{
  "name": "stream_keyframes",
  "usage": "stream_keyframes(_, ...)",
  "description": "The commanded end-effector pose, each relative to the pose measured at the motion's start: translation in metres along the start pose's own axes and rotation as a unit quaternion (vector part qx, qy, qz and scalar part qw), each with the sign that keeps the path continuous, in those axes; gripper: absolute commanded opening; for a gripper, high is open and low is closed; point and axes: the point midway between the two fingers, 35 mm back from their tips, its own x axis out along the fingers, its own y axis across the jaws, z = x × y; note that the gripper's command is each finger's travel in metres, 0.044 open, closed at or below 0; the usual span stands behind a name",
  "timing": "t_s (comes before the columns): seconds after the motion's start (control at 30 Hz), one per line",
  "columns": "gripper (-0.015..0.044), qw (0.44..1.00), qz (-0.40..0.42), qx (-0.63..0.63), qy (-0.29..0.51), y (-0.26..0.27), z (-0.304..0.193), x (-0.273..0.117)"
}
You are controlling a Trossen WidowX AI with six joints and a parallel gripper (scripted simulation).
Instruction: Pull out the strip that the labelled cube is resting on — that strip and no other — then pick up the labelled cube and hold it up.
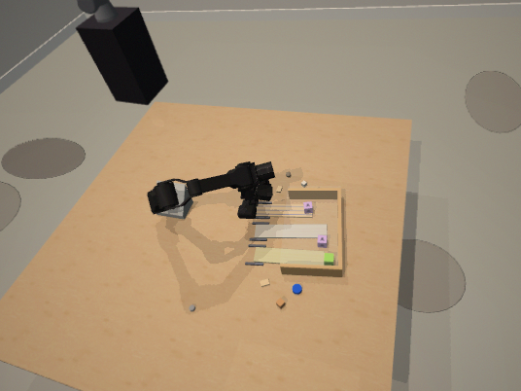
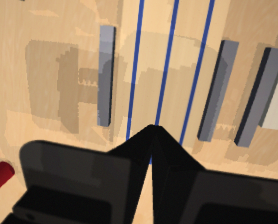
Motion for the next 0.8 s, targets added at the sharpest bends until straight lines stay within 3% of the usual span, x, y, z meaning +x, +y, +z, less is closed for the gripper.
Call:
stream_keyframes(0.0,0.0000,1.000,0.001,0.001,0.013,-0.001,-0.012,0.006)
stream_keyframes(0.77,0.0000,1.000,0.001,0.000,0.013,-0.001,-0.048,0.005)
